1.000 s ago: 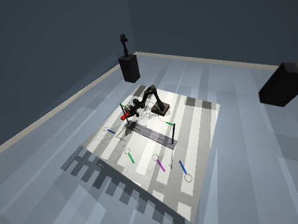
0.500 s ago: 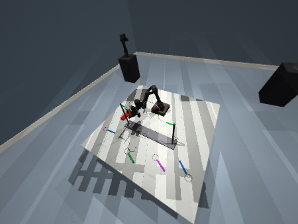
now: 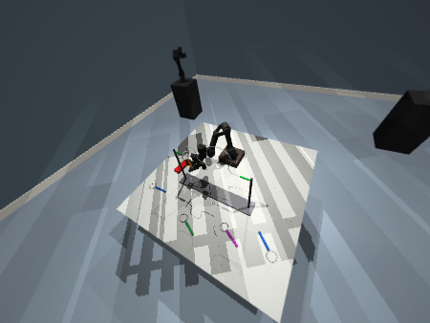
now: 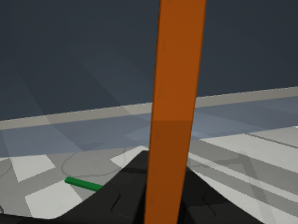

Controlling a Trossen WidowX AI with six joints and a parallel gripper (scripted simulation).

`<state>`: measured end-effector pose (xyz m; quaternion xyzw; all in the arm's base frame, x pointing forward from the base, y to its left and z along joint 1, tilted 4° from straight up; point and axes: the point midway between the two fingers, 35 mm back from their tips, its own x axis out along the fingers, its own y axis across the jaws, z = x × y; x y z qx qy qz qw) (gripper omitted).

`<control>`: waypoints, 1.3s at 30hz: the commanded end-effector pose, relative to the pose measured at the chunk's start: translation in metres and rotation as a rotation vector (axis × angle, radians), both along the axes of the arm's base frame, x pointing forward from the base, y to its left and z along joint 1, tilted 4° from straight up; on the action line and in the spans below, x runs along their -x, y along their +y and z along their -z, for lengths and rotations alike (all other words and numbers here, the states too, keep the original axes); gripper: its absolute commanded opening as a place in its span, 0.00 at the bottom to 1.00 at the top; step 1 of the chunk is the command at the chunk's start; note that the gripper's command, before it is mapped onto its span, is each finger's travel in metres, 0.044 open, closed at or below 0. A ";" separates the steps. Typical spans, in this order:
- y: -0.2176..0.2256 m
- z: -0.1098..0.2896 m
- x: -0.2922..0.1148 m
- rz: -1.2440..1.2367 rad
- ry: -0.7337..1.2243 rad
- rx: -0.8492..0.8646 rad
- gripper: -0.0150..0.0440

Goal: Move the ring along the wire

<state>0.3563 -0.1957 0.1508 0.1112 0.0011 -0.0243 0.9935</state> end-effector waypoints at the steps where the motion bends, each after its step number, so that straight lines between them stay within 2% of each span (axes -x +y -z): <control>1: 0.011 -0.003 -0.001 0.002 -0.005 -0.062 0.00; 13: 0.047 -0.018 0.001 -0.009 0.010 -0.284 0.00; 27: 0.081 -0.046 0.021 -0.098 0.157 -0.547 0.00; 39: 0.105 -0.086 0.044 -0.237 0.295 -0.823 0.00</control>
